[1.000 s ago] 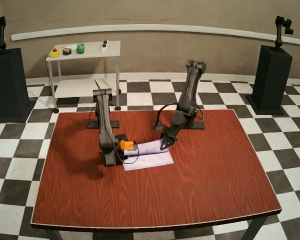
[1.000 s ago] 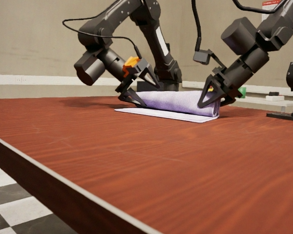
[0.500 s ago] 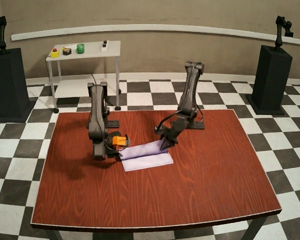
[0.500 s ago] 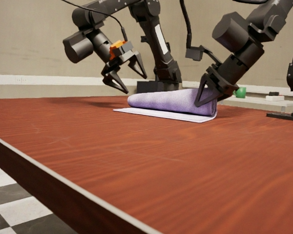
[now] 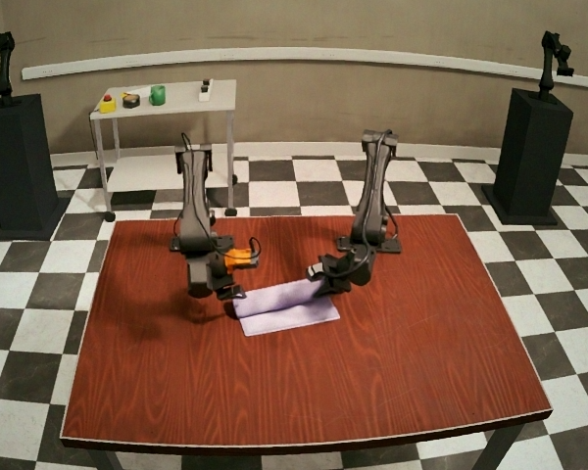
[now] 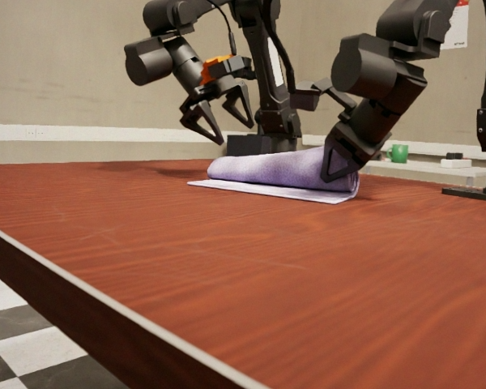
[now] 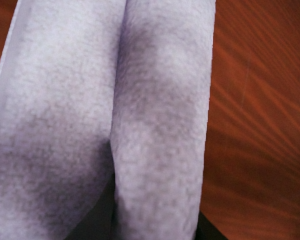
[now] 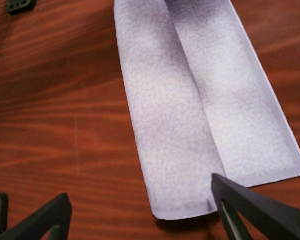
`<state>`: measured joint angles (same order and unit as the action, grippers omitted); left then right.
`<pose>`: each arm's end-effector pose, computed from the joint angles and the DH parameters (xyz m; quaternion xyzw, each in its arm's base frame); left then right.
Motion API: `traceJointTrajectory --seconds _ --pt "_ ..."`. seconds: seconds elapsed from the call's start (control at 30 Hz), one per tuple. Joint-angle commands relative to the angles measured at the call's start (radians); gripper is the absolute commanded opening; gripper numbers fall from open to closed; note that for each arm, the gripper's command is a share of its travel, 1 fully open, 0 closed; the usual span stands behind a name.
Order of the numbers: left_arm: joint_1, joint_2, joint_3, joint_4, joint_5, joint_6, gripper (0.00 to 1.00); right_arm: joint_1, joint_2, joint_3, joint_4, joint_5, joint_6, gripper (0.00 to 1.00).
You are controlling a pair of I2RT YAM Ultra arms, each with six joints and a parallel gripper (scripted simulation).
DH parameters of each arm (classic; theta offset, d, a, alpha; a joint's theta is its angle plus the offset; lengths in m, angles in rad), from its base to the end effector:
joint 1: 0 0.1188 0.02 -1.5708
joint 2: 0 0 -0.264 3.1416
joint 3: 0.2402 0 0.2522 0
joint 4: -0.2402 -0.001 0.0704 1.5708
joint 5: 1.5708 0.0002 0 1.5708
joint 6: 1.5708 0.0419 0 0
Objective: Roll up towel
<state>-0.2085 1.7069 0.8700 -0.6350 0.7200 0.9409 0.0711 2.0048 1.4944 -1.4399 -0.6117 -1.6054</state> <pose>0.2628 -0.0828 0.1372 0.5227 0.7751 -0.3120 0.1692 0.3325 0.0488 0.1938 -0.6583 0.6685 0.3377 0.0758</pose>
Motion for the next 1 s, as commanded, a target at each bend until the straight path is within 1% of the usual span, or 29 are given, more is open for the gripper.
traceJointTrajectory --seconds 0.0,0.23,0.4,0.47,0.5,0.57,0.7,0.97 --pt "0.022 0.059 0.083 -0.158 0.082 0.040 0.38 0.011 -0.113 -0.130 0.166 -0.032 -0.038 0.92" --pt "0.050 0.200 0.213 -0.352 0.146 0.094 0.38 0.029 -0.386 -0.429 0.486 -0.071 -0.041 0.94" --pt "0.062 0.281 0.285 -0.466 0.174 0.137 0.38 0.040 -0.534 -0.597 0.683 -0.088 -0.017 0.96" --pt "0.062 0.281 0.285 -0.466 0.174 0.137 0.38 0.040 -0.534 -0.597 0.683 -0.088 -0.017 0.96" --pt "0.063 0.302 0.303 -0.496 0.177 0.157 0.38 0.042 -0.566 -0.640 0.739 -0.090 0.002 0.97" --pt "0.065 0.321 0.319 -0.522 0.183 0.168 0.38 0.045 -0.587 -0.669 0.780 -0.091 0.013 0.97" --pt "0.067 0.341 0.336 -0.552 0.187 0.184 0.38 0.048 -0.598 -0.688 0.810 -0.088 0.028 0.98" --pt "0.067 0.372 0.326 -0.521 0.186 0.193 0.38 0.020 -0.563 -0.617 0.752 -0.099 -0.014 0.98"
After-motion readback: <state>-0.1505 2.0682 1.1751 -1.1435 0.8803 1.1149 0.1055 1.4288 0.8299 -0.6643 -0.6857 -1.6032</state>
